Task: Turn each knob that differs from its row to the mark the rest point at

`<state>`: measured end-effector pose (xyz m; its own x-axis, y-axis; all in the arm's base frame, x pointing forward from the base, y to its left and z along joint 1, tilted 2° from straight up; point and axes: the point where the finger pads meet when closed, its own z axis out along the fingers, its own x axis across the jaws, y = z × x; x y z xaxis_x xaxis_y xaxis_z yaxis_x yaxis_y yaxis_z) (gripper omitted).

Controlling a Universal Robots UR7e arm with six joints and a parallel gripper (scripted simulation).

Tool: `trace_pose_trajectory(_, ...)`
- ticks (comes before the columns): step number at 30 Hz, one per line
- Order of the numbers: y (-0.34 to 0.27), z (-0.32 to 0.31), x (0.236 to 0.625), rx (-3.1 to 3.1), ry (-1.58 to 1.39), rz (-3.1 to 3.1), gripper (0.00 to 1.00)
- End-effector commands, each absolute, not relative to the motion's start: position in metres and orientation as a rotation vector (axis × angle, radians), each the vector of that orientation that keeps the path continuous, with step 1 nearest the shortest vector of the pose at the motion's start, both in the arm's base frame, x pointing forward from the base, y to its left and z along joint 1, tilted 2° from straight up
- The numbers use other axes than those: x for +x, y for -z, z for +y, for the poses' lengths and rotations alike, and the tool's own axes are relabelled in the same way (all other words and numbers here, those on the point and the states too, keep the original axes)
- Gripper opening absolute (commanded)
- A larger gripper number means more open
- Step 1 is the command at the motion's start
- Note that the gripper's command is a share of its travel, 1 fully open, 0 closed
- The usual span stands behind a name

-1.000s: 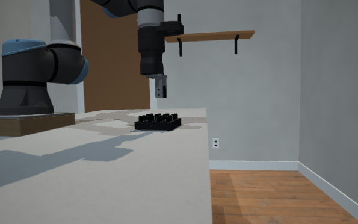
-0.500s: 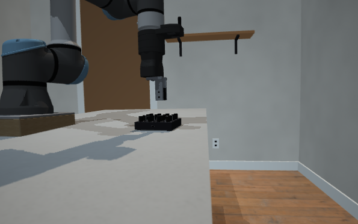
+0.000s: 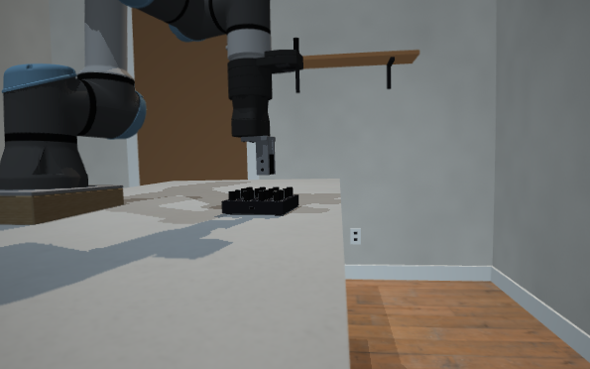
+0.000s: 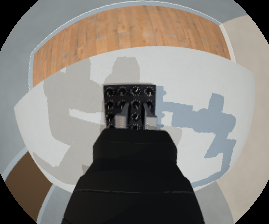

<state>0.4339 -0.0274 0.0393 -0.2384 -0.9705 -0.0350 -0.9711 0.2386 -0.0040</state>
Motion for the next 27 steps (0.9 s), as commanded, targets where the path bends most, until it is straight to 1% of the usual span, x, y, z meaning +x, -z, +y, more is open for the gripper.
trace_pose_trajectory(1, -0.033, -0.027, 0.435, -1.919, -0.027, 2.448, 0.46)
trace_pose_trajectory(27, -0.019, -0.027, 0.435, -1.919, -0.027, 2.448, 0.46)
